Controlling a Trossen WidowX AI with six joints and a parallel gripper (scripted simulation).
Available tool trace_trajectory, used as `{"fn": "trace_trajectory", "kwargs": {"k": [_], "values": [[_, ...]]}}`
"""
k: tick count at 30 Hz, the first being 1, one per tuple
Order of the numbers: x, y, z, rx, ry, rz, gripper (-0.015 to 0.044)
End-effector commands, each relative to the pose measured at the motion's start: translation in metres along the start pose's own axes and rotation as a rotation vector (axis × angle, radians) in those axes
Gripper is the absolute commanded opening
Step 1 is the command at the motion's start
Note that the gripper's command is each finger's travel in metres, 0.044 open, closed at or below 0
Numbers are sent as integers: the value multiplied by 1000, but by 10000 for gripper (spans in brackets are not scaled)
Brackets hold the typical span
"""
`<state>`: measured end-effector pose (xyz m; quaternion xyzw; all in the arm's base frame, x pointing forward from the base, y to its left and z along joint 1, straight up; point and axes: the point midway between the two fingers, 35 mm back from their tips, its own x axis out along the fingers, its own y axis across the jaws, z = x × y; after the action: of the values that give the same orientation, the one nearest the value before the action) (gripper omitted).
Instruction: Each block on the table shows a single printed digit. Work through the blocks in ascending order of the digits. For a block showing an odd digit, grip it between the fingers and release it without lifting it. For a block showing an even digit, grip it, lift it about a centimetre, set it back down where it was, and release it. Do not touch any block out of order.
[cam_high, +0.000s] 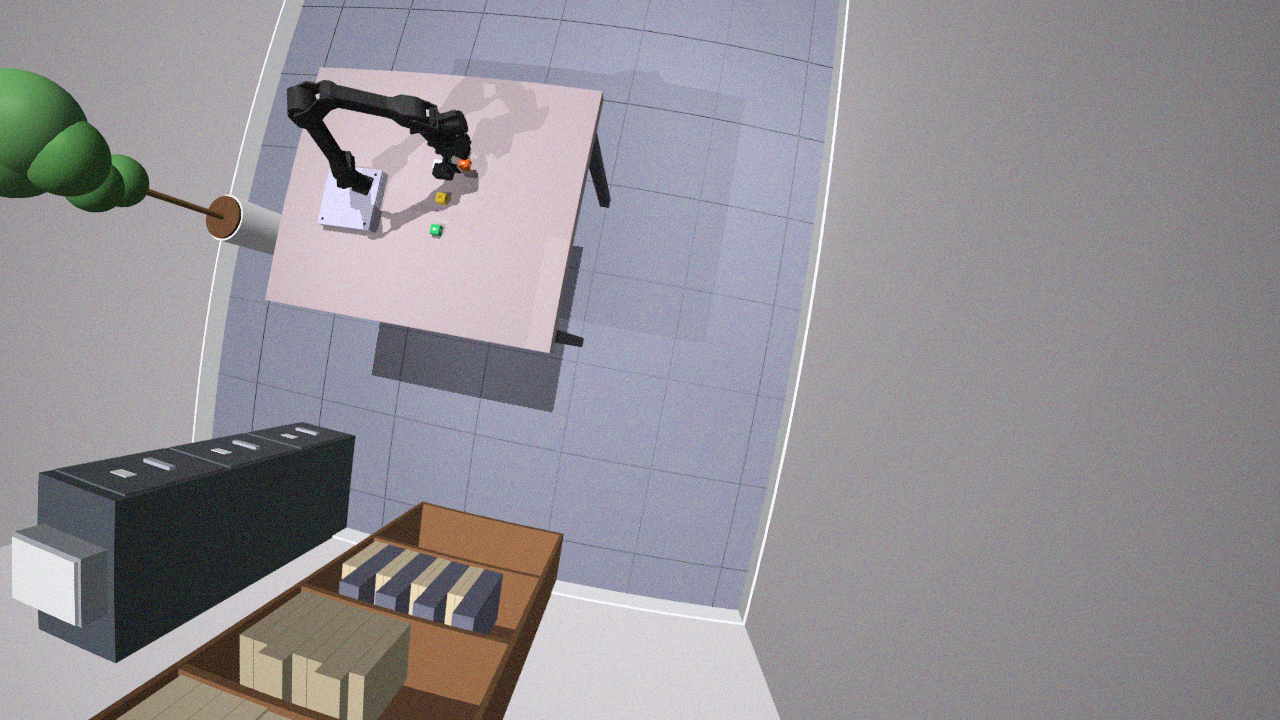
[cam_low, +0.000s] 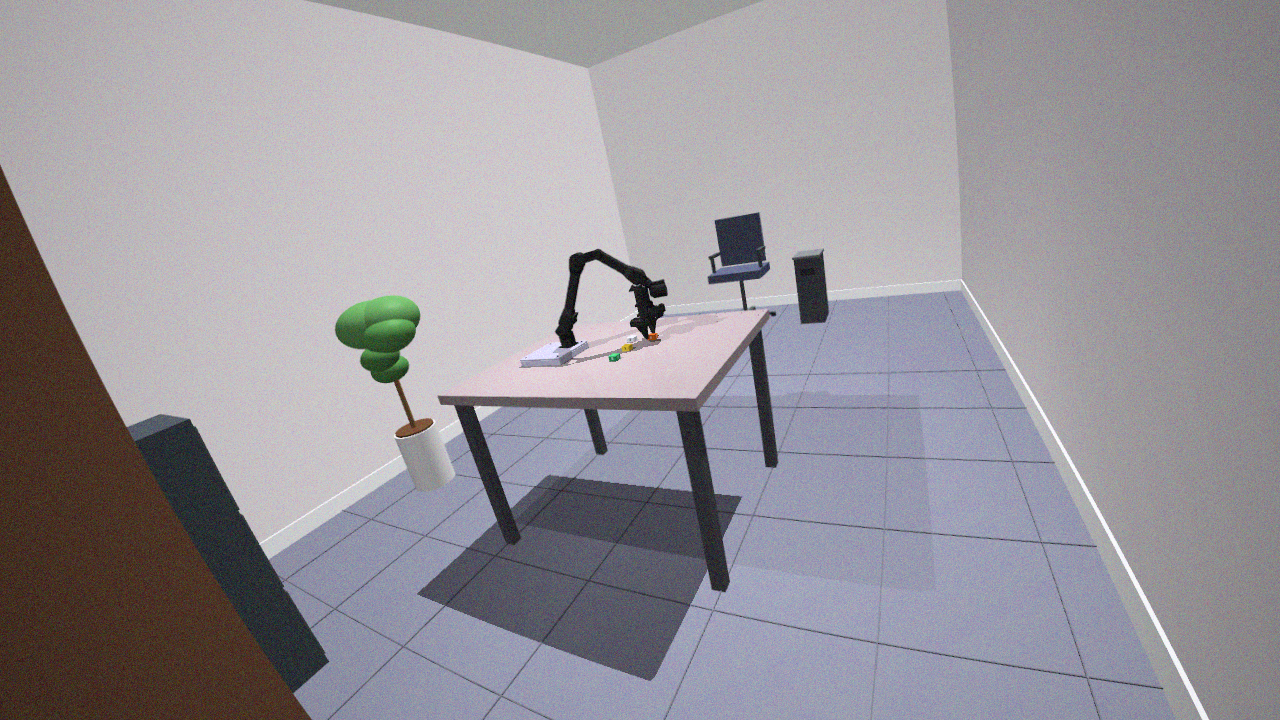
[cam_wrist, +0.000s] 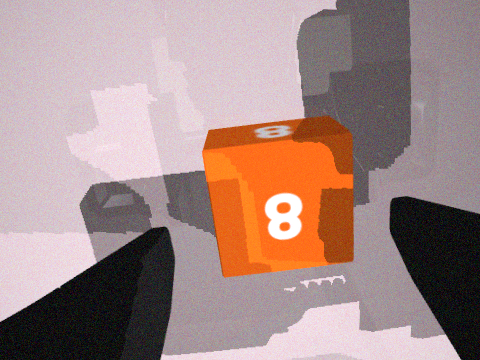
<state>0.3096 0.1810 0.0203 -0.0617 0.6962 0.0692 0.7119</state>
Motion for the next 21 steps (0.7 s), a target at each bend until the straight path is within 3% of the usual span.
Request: {"fn": "trace_trajectory", "kwargs": {"k": [1, 5, 8, 13, 21], "values": [[1, 0, 0, -3, -1, 0, 383], [-2, 0, 1, -3, -1, 0, 400], [-33, 0, 1, -3, -1, 0, 400], [-37, 2, -1, -3, -1, 0, 400], [-109, 76, -83, -3, 5, 6, 400]]}}
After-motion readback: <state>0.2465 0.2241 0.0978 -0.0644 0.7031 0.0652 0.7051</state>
